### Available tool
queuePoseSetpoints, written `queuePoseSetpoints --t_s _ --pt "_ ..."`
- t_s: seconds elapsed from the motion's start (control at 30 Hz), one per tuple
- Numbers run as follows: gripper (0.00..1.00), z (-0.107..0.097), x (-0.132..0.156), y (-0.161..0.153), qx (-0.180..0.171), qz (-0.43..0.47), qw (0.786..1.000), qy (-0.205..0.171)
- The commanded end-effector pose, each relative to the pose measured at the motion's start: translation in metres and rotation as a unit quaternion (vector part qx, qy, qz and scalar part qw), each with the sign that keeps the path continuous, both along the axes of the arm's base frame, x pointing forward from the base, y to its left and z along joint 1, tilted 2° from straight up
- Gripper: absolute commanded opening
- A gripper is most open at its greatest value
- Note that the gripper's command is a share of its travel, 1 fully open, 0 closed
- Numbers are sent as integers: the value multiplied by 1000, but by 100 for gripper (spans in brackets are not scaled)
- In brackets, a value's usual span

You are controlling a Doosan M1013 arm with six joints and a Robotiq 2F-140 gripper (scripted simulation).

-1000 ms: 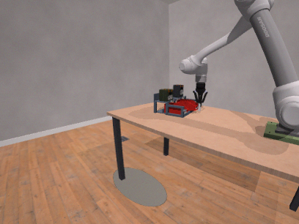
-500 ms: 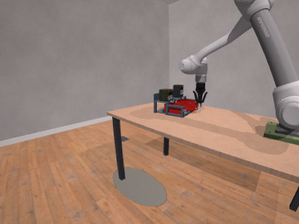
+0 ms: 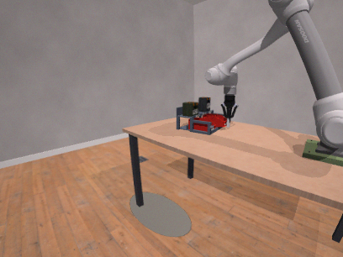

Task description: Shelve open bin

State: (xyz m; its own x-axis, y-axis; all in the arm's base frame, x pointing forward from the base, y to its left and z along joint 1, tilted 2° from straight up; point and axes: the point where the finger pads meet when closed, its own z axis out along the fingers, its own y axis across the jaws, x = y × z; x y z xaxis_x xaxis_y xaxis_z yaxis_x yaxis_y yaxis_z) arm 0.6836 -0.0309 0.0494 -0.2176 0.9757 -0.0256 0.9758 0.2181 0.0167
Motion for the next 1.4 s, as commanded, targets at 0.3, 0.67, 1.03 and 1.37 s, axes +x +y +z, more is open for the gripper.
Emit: queuePoseSetpoints --t_s 0.3,0.67,1.03,1.37 --pt "0 2 8 3 1 -1 1000 -1" --pt "0 3 12 4 1 -1 1000 -1" --pt "0 3 18 6 1 -1 1000 -1" --pt "0 4 24 7 1 -1 1000 -1"
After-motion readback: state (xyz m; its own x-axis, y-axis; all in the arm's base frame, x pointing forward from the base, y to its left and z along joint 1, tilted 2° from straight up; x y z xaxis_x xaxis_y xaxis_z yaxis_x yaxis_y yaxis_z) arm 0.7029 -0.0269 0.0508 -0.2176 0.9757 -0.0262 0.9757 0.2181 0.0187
